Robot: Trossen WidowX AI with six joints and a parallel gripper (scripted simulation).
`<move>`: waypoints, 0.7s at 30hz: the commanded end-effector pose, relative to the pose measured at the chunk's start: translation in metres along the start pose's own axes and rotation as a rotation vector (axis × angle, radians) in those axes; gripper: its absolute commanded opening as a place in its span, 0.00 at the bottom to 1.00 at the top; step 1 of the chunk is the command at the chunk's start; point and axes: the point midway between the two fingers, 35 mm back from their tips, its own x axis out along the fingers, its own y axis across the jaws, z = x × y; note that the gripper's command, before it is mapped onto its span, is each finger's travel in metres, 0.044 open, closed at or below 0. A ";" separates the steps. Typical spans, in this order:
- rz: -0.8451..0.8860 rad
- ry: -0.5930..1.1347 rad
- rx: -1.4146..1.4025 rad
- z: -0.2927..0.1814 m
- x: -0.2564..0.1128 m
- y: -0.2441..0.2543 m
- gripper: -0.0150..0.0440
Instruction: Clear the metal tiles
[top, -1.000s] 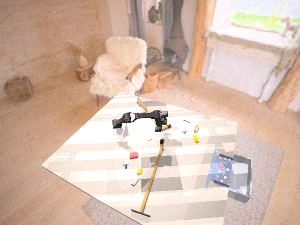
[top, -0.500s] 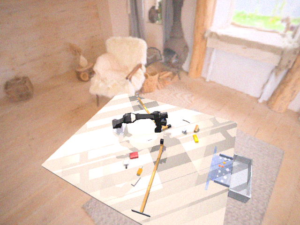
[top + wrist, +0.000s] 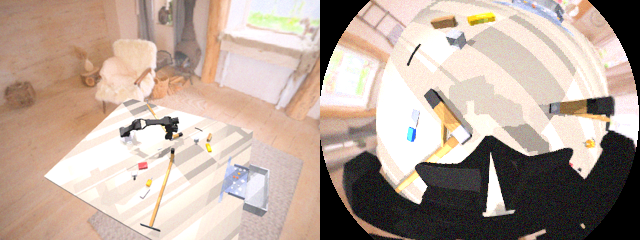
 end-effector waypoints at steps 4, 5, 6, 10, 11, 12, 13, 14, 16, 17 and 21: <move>0.006 0.000 0.001 -0.002 -0.001 0.014 0.25; 0.006 0.000 0.000 -0.002 -0.001 0.016 0.25; 0.006 0.000 0.000 -0.002 -0.001 0.017 0.25; 0.007 0.000 0.000 -0.003 -0.002 0.024 0.25; 0.008 0.000 0.000 -0.004 -0.002 0.026 0.25; 0.008 0.000 0.000 -0.004 -0.002 0.027 0.25; 0.008 0.000 0.000 -0.004 -0.002 0.029 0.25; 0.008 0.000 0.000 -0.005 -0.002 0.031 0.25; 0.009 0.000 0.000 -0.005 -0.003 0.034 0.25; 0.009 0.000 0.000 -0.006 -0.003 0.036 0.25; 0.010 0.000 0.000 -0.007 -0.003 0.042 0.25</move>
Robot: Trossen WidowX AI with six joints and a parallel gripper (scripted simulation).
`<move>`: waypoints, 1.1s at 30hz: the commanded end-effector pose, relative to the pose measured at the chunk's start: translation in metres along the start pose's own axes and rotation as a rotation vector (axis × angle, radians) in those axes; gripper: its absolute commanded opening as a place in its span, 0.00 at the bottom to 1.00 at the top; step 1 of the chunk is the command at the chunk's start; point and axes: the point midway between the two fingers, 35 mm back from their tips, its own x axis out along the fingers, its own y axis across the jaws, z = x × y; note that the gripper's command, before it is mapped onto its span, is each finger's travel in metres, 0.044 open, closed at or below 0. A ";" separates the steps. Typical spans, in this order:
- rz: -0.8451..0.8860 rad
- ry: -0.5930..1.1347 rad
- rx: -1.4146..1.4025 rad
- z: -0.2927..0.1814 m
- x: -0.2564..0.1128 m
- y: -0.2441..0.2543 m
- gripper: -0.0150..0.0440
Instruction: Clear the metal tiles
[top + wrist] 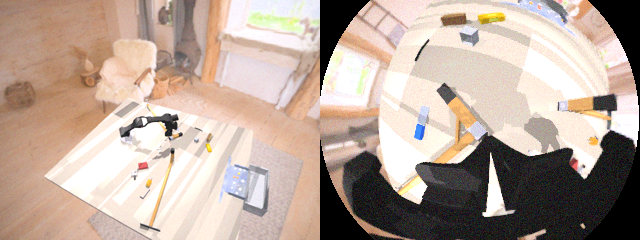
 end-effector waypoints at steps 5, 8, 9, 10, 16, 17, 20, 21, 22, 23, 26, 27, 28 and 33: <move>0.004 0.001 0.001 -0.003 -0.001 0.015 0.25; 0.005 0.001 0.001 -0.005 -0.001 0.020 0.25; 0.005 0.001 0.001 -0.005 -0.001 0.022 0.25; 0.005 0.001 0.001 -0.005 -0.001 0.024 0.25; 0.005 0.001 0.001 -0.008 -0.002 0.033 0.25; 0.005 0.001 0.001 -0.009 -0.002 0.035 0.25; 0.005 0.001 0.001 -0.010 -0.002 0.040 0.25; 0.005 0.001 0.001 -0.011 -0.002 0.041 0.25; 0.005 0.001 0.001 -0.011 -0.002 0.043 0.25; 0.005 0.001 0.001 -0.012 -0.002 0.044 0.25; 0.004 0.001 0.002 -0.013 -0.002 0.049 0.25; 0.004 0.001 0.002 -0.014 -0.002 0.051 0.25; 0.004 0.001 0.002 -0.014 -0.002 0.052 0.25; 0.003 0.002 0.002 -0.017 -0.002 0.060 0.25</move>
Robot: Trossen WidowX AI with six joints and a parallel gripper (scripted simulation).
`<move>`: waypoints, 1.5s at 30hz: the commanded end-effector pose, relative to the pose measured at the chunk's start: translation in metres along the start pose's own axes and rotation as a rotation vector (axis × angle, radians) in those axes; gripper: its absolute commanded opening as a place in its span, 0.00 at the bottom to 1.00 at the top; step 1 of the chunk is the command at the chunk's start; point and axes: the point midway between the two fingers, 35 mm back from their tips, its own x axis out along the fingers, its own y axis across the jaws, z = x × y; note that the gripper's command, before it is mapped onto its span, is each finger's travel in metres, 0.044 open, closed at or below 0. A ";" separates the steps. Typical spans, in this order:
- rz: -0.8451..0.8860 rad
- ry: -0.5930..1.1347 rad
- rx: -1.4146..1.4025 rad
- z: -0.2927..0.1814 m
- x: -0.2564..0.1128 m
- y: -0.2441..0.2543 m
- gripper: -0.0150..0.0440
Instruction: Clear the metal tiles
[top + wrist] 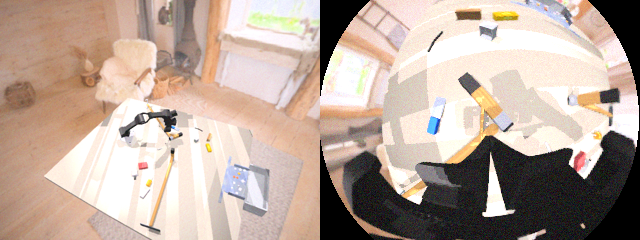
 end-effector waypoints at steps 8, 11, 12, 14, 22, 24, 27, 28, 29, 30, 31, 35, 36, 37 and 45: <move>0.001 0.002 0.002 -0.007 0.000 0.019 0.25; 0.000 0.002 0.002 -0.009 0.000 0.024 0.25; 0.000 0.002 0.002 -0.010 0.000 0.025 0.25; -0.002 0.000 0.001 -0.008 -0.001 0.020 0.25; 0.000 0.000 0.000 0.001 -0.027 0.022 0.25; 0.000 0.000 0.000 0.003 -0.035 0.022 0.25; 0.001 0.000 0.000 0.006 -0.046 0.022 0.25; 0.001 0.000 0.000 0.007 -0.050 0.022 0.25; 0.001 0.000 0.000 0.008 -0.054 0.022 0.25; 0.001 0.000 0.000 0.008 -0.057 0.022 0.25; 0.001 0.000 0.000 0.009 -0.061 0.022 0.25; 0.002 0.000 0.000 0.011 -0.077 0.022 0.25; 0.002 0.000 0.000 0.012 -0.081 0.022 0.25; 0.002 0.001 0.000 0.012 -0.085 0.022 0.25; 0.005 -0.003 0.000 0.014 -0.099 0.019 0.34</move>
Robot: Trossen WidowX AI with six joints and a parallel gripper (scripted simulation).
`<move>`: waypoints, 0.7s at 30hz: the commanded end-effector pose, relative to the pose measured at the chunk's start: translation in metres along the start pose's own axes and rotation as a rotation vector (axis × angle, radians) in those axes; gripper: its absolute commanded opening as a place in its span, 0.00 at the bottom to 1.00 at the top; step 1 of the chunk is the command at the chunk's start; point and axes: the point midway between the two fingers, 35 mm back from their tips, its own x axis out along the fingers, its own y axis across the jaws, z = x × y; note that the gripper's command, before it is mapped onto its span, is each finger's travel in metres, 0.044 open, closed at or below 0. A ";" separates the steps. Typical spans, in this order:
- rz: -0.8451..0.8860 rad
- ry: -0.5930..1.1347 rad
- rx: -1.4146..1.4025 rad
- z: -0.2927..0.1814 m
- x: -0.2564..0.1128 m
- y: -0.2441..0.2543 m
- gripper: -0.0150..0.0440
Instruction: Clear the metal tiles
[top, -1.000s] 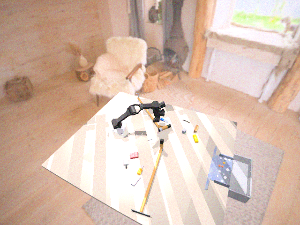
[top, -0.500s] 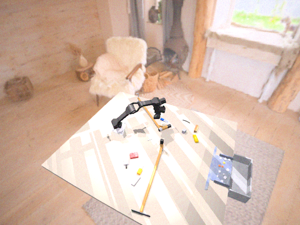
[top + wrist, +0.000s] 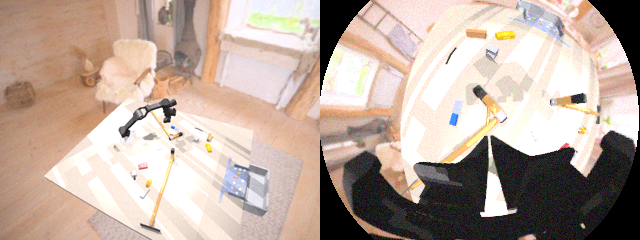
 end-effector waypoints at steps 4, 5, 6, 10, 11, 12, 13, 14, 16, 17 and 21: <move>0.026 -0.024 0.009 0.009 -0.005 -0.015 0.52; 0.030 -0.030 0.010 0.010 -0.005 -0.019 0.57; 0.035 -0.036 0.011 0.012 -0.005 -0.022 0.61; 0.051 -0.063 0.015 0.019 -0.005 -0.037 0.79; 0.055 -0.070 0.016 0.021 -0.005 -0.040 0.83; 0.058 -0.077 0.017 0.023 -0.005 -0.044 0.88; 0.061 -0.084 0.018 0.025 -0.005 -0.048 0.92; 0.064 -0.091 0.020 0.026 -0.005 -0.052 0.97; 0.070 -0.105 0.022 0.029 -0.005 -0.060 1.00; 0.072 -0.112 0.024 0.031 -0.005 -0.064 1.00; 0.080 -0.140 0.029 0.036 -0.005 -0.080 1.00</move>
